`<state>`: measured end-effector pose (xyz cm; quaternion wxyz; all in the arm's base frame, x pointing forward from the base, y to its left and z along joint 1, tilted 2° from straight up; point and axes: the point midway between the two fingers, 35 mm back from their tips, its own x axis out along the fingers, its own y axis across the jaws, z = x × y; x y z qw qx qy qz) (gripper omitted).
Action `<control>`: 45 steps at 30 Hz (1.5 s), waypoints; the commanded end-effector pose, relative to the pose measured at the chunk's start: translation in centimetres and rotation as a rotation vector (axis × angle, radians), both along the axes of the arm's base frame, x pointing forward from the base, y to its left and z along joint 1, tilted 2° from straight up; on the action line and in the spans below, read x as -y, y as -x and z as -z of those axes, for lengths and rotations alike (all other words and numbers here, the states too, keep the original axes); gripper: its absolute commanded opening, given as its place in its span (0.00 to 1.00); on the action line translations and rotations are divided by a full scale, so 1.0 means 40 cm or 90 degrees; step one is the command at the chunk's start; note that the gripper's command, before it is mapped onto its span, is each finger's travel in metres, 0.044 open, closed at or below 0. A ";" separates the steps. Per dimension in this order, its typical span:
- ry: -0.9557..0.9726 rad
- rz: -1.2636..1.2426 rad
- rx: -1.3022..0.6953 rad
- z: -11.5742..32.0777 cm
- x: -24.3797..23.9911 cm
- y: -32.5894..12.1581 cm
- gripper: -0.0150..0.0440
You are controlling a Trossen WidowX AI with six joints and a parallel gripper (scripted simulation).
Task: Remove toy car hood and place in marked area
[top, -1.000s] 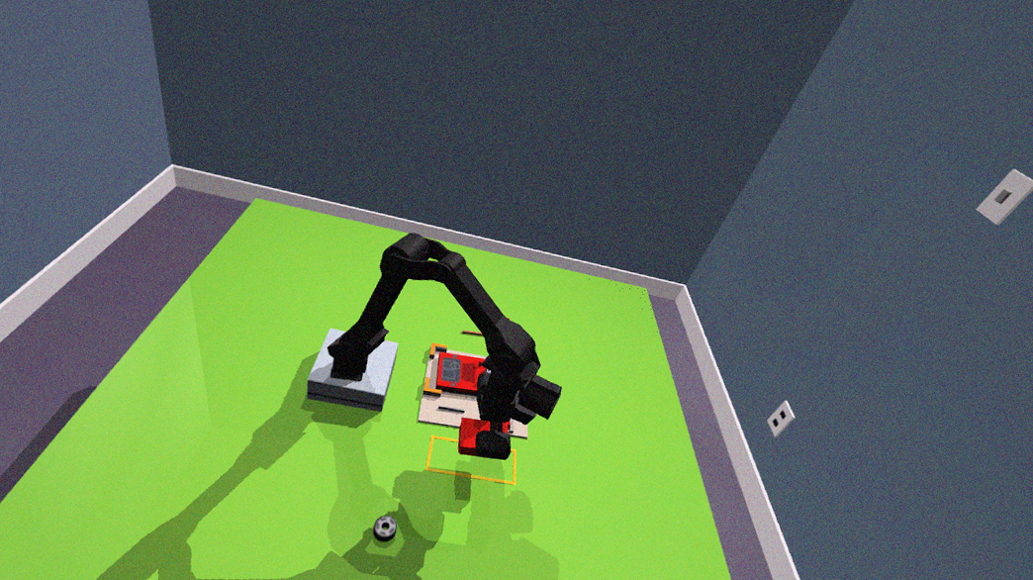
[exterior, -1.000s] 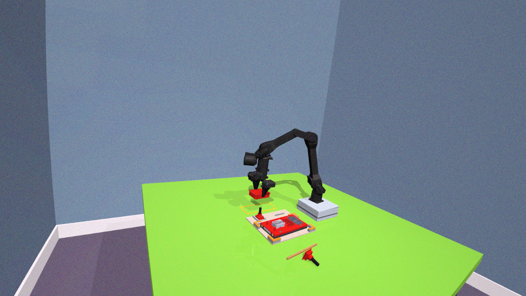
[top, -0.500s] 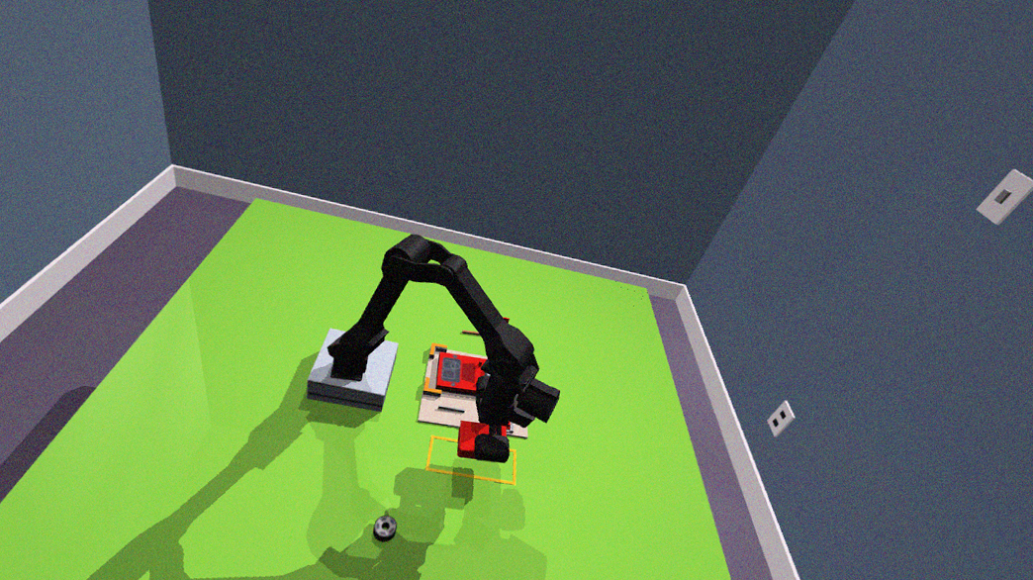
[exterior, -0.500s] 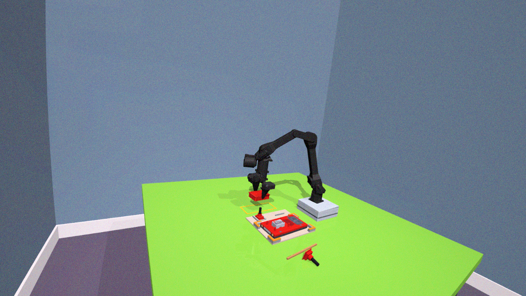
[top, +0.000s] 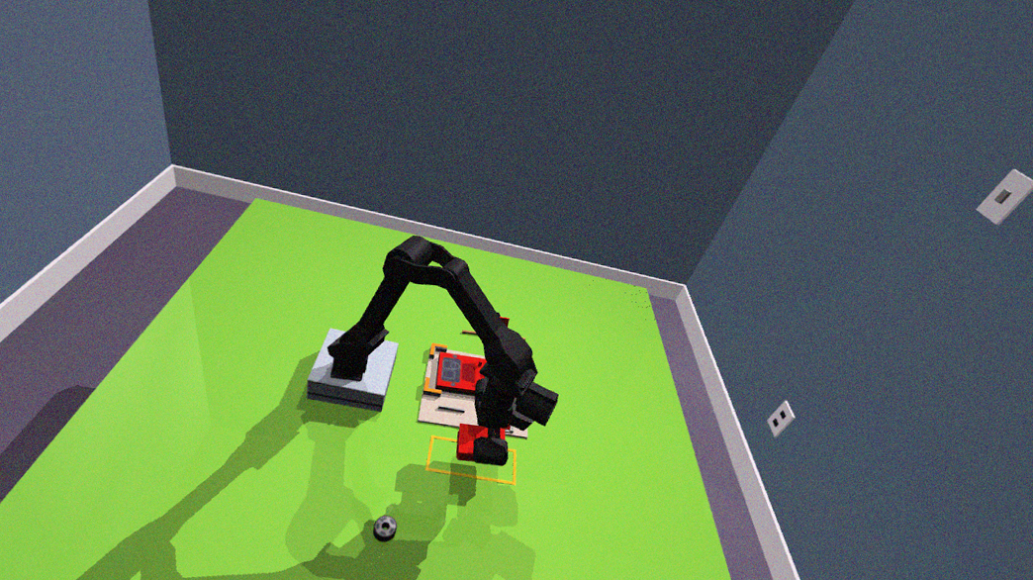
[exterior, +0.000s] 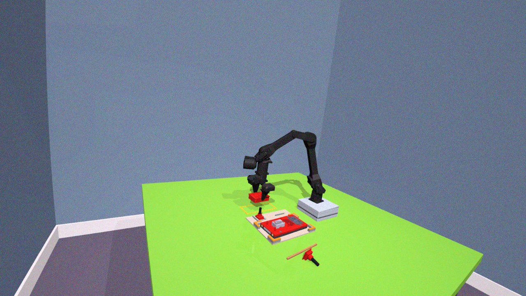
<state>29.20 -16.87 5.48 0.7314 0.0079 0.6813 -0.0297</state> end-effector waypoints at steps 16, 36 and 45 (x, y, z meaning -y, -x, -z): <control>-0.005 -0.003 -0.003 0.037 -0.005 0.003 0.25; -0.005 -0.003 -0.003 0.069 -0.006 0.004 0.25; -0.005 -0.003 -0.003 0.081 -0.007 0.005 0.25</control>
